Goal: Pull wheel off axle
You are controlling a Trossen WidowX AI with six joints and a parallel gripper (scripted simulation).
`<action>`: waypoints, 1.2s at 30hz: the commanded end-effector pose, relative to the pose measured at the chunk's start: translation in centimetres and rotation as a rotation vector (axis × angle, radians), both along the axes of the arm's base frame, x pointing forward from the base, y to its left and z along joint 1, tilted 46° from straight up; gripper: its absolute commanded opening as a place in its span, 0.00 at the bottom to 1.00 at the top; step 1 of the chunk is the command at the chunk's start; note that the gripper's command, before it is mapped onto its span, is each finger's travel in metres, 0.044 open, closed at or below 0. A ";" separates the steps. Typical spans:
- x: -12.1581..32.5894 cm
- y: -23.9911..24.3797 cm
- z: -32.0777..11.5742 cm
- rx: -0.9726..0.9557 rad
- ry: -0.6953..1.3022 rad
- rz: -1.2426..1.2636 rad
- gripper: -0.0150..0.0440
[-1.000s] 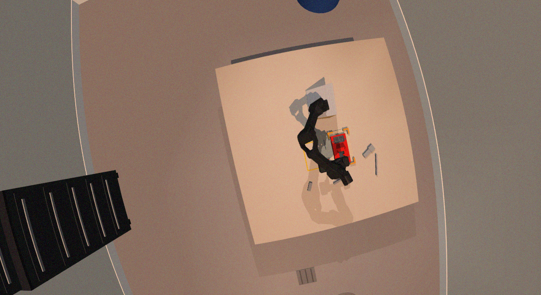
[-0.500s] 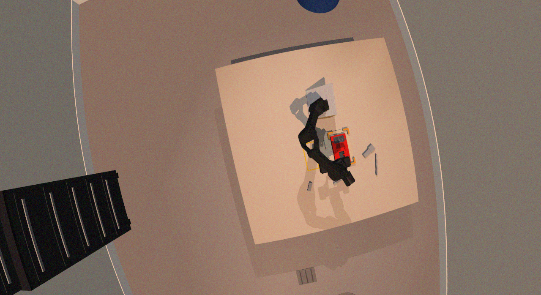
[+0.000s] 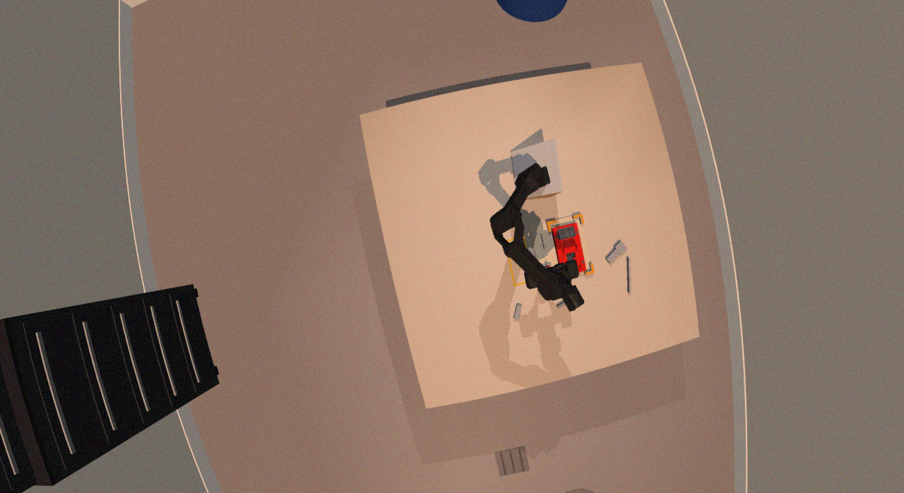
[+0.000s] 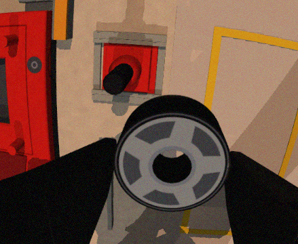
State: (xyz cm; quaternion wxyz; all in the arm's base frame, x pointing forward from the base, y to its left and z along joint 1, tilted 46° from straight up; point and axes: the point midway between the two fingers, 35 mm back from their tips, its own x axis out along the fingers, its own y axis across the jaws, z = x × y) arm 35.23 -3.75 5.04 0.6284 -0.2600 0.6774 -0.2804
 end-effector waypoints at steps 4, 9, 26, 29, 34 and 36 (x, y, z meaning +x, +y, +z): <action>-1.6 -1.7 2.2 -0.004 0.008 0.002 0.25; -2.7 -2.8 3.5 -0.004 0.008 0.001 0.25; -4.7 -5.4 4.2 -0.007 0.008 -0.001 0.25; -4.8 -5.7 3.9 -0.007 0.008 -0.001 0.25; -4.7 -6.9 2.6 -0.004 0.008 0.000 0.25; -4.7 -7.8 1.8 -0.004 0.008 0.000 0.25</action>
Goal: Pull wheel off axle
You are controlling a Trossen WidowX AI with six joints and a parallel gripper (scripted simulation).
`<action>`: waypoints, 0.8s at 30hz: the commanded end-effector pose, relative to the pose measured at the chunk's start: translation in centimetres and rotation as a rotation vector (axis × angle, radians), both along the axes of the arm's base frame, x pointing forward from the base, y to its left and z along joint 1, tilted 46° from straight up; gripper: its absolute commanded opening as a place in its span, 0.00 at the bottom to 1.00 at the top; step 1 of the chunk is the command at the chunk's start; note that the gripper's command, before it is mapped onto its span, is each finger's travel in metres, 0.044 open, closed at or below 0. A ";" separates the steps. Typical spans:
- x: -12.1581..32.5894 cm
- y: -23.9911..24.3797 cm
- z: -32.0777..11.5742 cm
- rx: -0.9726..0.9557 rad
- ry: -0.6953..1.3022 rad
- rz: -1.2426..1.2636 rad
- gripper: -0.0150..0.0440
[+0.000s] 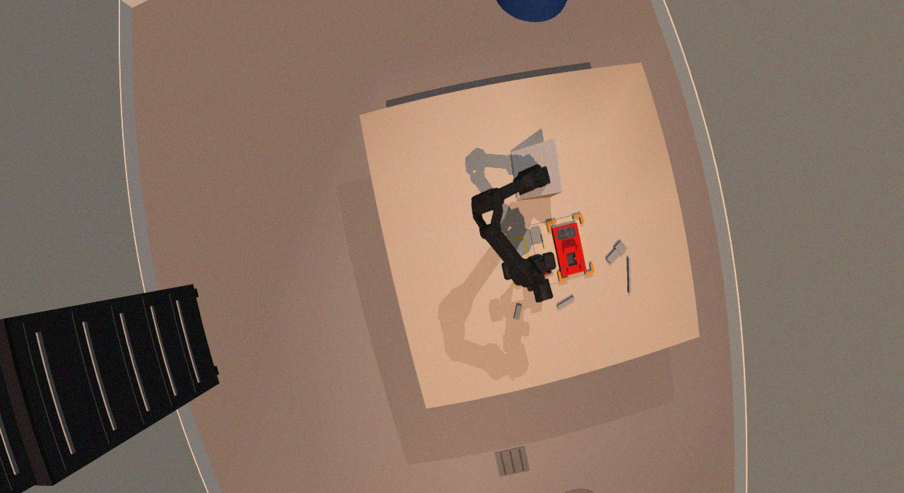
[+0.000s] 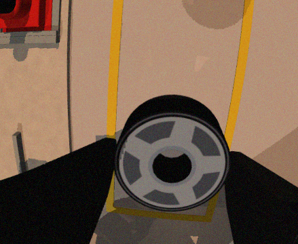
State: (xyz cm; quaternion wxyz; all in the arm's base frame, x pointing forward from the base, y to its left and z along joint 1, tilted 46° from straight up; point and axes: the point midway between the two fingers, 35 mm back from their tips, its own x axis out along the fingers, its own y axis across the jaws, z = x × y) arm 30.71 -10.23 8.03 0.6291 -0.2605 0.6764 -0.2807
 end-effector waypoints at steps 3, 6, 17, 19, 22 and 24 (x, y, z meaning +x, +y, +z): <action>-0.3 -2.5 -2.4 -0.003 0.009 -0.001 0.25; -0.6 -3.8 -3.6 -0.005 0.010 -0.002 0.25; -0.9 -4.9 -4.6 -0.005 0.008 -0.006 0.30; -0.9 -4.9 -4.6 -0.005 0.008 -0.006 0.39; -0.9 -4.9 -4.6 -0.005 0.008 -0.006 0.52; -0.9 -4.9 -4.6 -0.005 0.008 -0.006 0.61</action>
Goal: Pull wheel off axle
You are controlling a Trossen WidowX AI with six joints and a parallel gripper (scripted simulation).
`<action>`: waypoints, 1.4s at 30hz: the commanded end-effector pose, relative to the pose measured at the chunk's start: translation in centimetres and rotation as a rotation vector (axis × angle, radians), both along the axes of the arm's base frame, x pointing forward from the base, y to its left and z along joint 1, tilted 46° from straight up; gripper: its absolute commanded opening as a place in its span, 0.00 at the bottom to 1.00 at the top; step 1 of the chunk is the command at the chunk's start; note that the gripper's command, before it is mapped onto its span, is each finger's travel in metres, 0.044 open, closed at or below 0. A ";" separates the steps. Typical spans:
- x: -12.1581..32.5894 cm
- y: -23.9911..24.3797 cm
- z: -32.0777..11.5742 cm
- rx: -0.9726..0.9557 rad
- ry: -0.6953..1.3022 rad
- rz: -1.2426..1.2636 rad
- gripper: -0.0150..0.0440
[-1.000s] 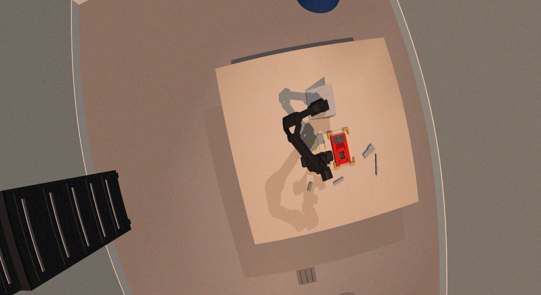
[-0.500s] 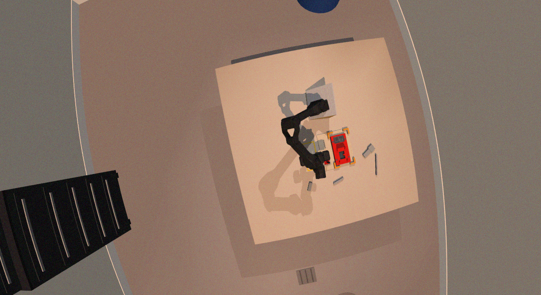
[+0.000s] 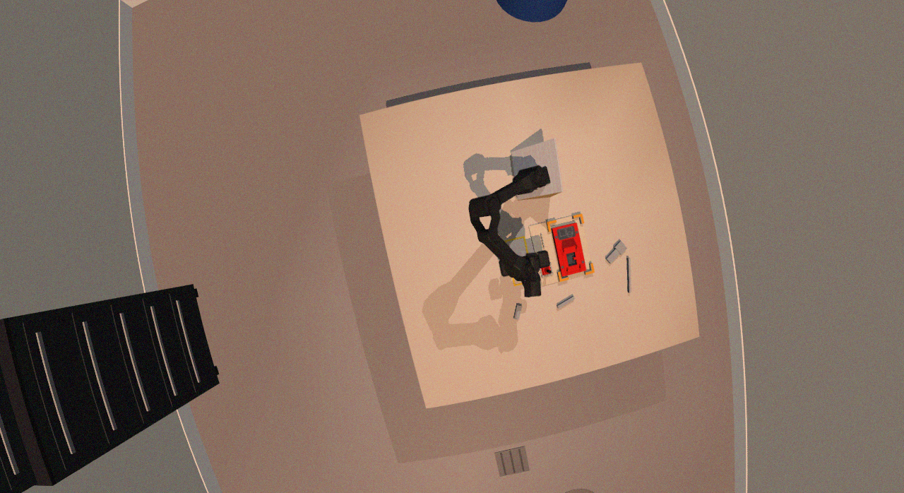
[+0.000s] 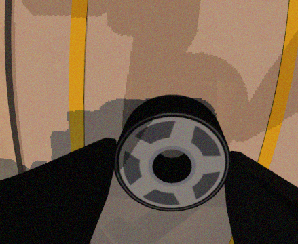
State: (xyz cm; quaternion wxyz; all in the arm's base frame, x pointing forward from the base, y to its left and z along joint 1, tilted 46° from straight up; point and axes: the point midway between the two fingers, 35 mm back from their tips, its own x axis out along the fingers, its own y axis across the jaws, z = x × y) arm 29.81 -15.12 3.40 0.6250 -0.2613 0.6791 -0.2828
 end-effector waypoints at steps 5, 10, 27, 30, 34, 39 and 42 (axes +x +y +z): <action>0.2 0.9 0.9 0.001 0.000 0.000 0.76; 0.5 4.1 4.0 -0.002 0.002 0.003 0.76; -7.1 10.5 5.2 0.001 0.007 0.003 1.00; -7.1 10.5 5.2 0.001 0.007 0.003 1.00; -7.1 10.5 5.2 0.001 0.007 0.003 1.00; -7.1 10.5 5.2 0.001 0.007 0.003 1.00; -7.1 10.5 5.2 0.001 0.007 0.003 1.00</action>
